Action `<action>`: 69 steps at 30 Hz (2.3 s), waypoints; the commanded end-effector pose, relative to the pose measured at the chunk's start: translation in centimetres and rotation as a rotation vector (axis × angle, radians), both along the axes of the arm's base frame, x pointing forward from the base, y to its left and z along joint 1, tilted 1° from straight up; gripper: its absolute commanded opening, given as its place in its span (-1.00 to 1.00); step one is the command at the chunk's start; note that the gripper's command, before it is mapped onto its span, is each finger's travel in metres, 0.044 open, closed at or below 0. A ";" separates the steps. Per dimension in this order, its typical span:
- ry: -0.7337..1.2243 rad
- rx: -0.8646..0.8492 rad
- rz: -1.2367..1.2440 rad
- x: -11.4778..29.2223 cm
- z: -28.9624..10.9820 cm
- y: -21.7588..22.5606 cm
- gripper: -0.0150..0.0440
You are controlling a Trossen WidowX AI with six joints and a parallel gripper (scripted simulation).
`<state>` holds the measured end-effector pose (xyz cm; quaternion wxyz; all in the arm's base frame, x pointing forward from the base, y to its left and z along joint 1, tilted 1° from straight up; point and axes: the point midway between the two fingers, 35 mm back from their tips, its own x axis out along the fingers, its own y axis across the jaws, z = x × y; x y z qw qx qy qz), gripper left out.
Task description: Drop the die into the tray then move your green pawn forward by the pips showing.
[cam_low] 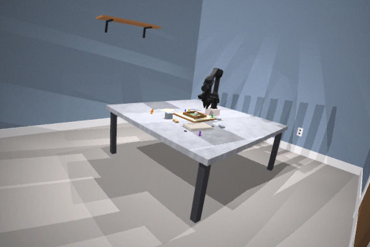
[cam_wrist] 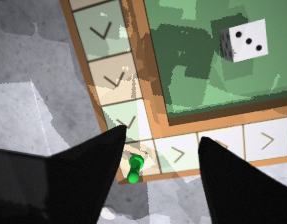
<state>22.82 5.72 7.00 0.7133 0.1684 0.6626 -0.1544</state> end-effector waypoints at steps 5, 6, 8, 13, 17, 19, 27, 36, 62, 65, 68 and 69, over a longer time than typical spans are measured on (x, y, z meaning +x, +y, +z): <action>0.048 0.014 -0.389 -5.9 -1.9 4.9 0.19; 0.048 0.014 -0.389 -5.7 -1.9 4.9 0.19; 0.048 0.014 -0.389 -5.7 -1.9 4.9 0.19; 0.048 0.014 -0.389 -5.7 -1.9 4.9 0.19; 0.048 0.014 -0.389 -5.7 -2.1 4.9 0.19; 0.048 0.014 -0.389 -5.7 -3.0 4.9 0.19; 0.048 0.014 -0.389 -5.6 -4.0 4.9 0.19; 0.048 0.014 -0.389 -5.5 -5.5 5.0 0.19; 0.048 0.014 -0.389 -5.6 -7.6 4.9 -0.46; 0.048 0.014 -0.389 -5.6 -7.6 4.9 -0.49; 0.048 0.014 -0.389 -5.5 -7.5 4.9 -0.49; 0.048 0.014 -0.389 -5.5 -7.2 5.0 -0.49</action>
